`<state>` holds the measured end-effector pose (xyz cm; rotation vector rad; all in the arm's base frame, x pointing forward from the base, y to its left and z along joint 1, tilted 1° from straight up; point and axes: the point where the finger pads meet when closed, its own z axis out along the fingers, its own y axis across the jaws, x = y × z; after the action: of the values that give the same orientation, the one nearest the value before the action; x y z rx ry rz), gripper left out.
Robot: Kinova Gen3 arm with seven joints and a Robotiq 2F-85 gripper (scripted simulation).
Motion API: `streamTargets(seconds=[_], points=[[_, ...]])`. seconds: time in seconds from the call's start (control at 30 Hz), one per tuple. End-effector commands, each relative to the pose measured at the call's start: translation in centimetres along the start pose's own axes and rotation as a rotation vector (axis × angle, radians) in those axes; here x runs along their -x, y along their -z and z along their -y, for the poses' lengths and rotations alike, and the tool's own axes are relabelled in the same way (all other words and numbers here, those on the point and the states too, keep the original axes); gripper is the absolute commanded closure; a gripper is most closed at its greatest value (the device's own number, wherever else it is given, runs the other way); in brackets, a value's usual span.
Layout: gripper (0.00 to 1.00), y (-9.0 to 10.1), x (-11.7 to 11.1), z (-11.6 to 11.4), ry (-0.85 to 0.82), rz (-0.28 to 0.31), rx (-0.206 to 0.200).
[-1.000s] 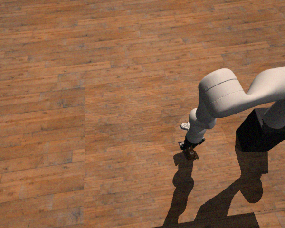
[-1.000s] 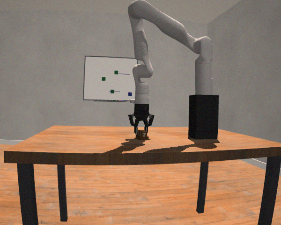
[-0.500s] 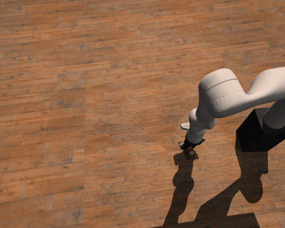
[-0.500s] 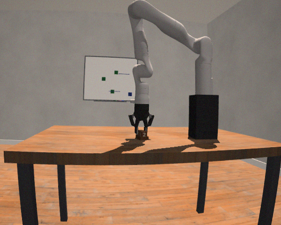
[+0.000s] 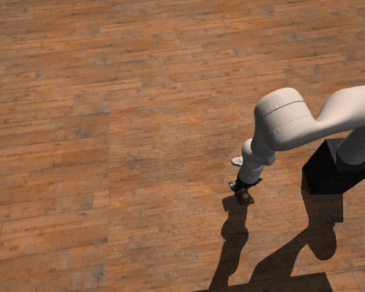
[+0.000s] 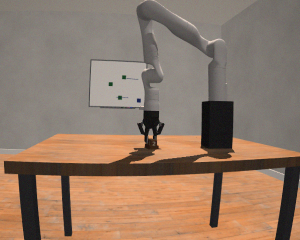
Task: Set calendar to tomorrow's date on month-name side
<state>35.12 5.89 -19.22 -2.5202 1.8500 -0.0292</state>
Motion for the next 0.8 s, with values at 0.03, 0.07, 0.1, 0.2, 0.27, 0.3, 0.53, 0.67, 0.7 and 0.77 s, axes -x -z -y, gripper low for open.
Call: streamTargets(seconds=[0.03, 0.07, 0.1, 0.2, 0.27, 0.3, 0.53, 0.67, 0.7, 0.77], points=[[0.72, 0.02, 0.0, 0.05, 0.0, 0.0, -0.001], [0.72, 0.02, 0.0, 0.05, 0.0, 0.0, -0.001], [0.72, 0.02, 0.0, 0.05, 0.0, 0.0, -0.001], [0.72, 0.02, 0.0, 0.05, 0.0, 0.0, -0.001], [0.72, 0.02, 0.0, 0.05, 0.0, 0.0, -0.001], [0.72, 0.02, 0.0, 0.05, 0.0, 0.0, -0.001], [0.72, 0.02, 0.0, 0.05, 0.0, 0.0, -0.001], [0.72, 0.17, 0.0, 0.05, 0.0, 0.0, -0.001], [0.72, 0.3, 0.0, 0.05, 0.0, 0.0, -0.001], [0.72, 0.71, 0.0, 0.05, 0.0, 0.0, -0.001]])
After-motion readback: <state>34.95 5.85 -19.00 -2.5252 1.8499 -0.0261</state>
